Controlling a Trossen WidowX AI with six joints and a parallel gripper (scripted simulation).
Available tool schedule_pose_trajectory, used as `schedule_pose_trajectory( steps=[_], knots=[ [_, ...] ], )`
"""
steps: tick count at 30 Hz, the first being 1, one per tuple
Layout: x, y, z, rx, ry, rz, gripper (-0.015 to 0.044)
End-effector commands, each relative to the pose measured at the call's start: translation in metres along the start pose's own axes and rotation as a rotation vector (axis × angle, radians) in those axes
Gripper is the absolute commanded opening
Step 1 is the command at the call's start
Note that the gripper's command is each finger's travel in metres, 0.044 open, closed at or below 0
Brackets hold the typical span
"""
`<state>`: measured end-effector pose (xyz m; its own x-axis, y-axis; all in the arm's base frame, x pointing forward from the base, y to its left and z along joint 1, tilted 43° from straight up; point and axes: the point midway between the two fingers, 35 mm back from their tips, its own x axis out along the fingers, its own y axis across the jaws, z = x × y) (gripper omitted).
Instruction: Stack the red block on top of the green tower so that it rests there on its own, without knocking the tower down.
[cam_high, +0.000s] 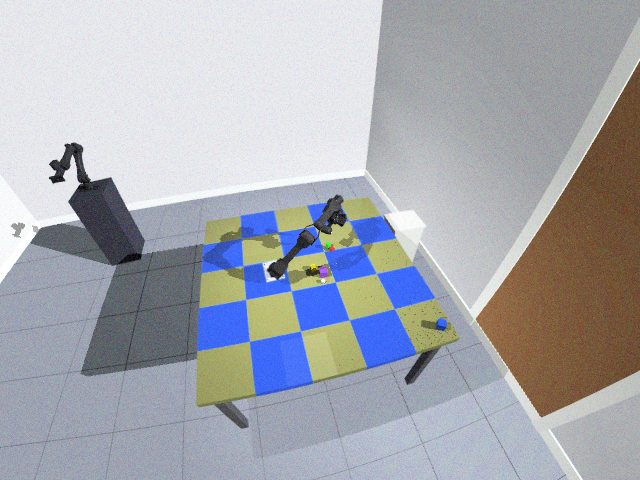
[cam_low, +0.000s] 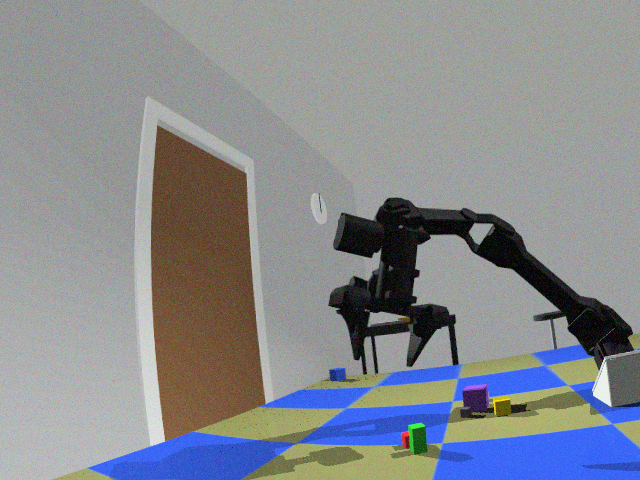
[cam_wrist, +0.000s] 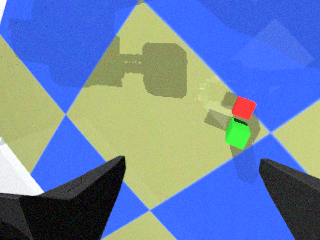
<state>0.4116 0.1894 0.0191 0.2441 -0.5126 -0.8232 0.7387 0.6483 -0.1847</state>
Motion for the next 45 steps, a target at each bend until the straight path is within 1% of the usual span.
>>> schedule_pose_trajectory(
  steps=[1,5,7,14,22,45],
  knots=[
    [0.027,-0.018,0.008,0.130,-0.004,-0.121,0.0440],
    [0.057,-0.042,0.015,0.279,-0.020,-0.265,0.0440],
    [0.062,-0.046,0.016,0.303,-0.025,-0.289,0.0440],
    [0.065,-0.051,0.014,0.303,-0.025,-0.290,0.0440],
    [0.094,-0.060,0.014,0.304,-0.026,-0.290,0.0440],
    [0.122,-0.070,0.013,0.304,-0.028,-0.290,0.0440]
  ],
)
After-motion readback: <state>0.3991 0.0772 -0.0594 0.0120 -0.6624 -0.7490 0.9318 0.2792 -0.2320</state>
